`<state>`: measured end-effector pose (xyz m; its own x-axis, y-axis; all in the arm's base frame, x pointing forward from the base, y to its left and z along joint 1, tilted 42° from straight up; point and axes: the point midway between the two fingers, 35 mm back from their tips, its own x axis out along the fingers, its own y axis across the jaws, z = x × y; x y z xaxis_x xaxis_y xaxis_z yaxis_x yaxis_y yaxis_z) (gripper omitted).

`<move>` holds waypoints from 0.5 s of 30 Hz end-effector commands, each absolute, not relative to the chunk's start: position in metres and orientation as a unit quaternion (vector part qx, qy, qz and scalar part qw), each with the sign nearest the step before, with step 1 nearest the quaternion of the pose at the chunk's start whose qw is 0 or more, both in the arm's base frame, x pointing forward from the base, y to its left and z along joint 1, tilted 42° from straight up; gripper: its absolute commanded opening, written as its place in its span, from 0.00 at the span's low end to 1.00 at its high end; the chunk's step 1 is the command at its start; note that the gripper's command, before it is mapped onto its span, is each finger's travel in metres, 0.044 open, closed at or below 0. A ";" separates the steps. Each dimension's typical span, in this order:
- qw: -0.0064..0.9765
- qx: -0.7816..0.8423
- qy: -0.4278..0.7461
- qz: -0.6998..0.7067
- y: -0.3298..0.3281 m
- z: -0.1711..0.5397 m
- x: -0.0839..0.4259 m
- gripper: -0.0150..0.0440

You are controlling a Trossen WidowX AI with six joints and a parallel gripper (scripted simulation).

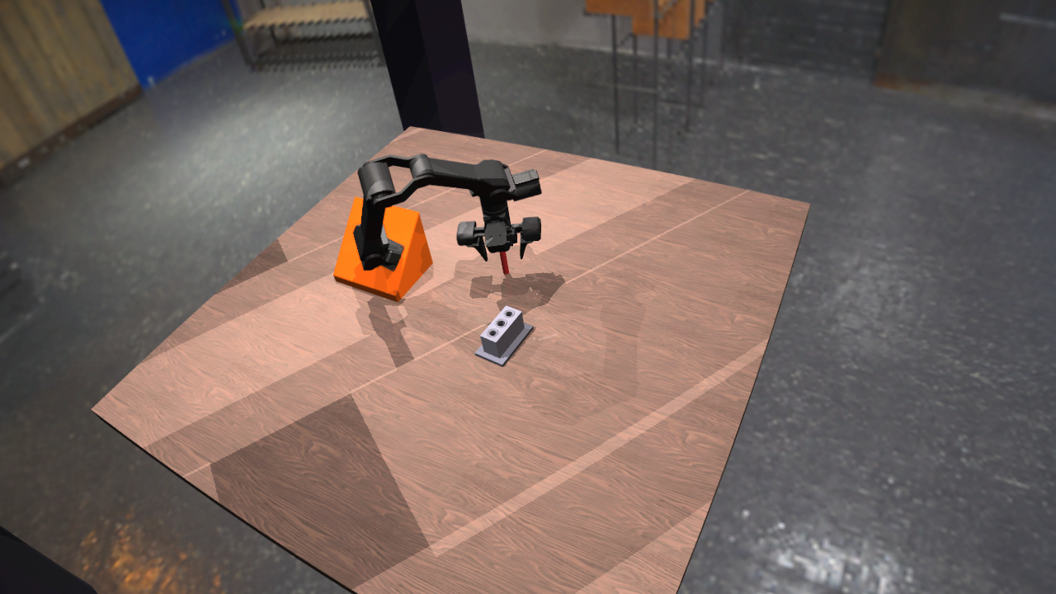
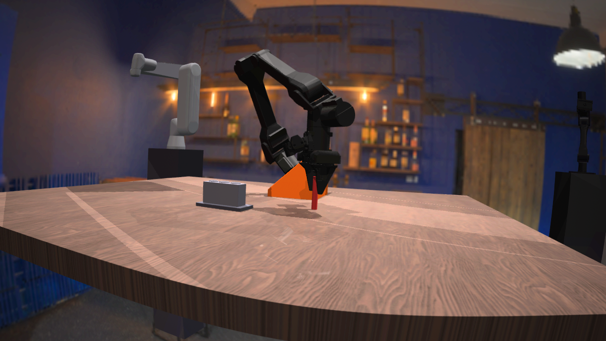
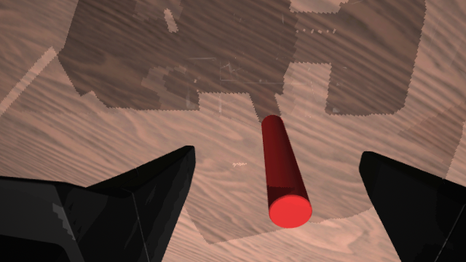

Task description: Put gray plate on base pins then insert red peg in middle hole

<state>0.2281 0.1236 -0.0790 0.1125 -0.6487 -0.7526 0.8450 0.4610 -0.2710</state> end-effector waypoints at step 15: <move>0.738 0.111 0.432 -0.506 0.122 -0.079 0.228 0.25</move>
<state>0.2277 0.1229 -0.0793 0.1120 -0.6497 -0.7519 0.8447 0.4608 -0.2723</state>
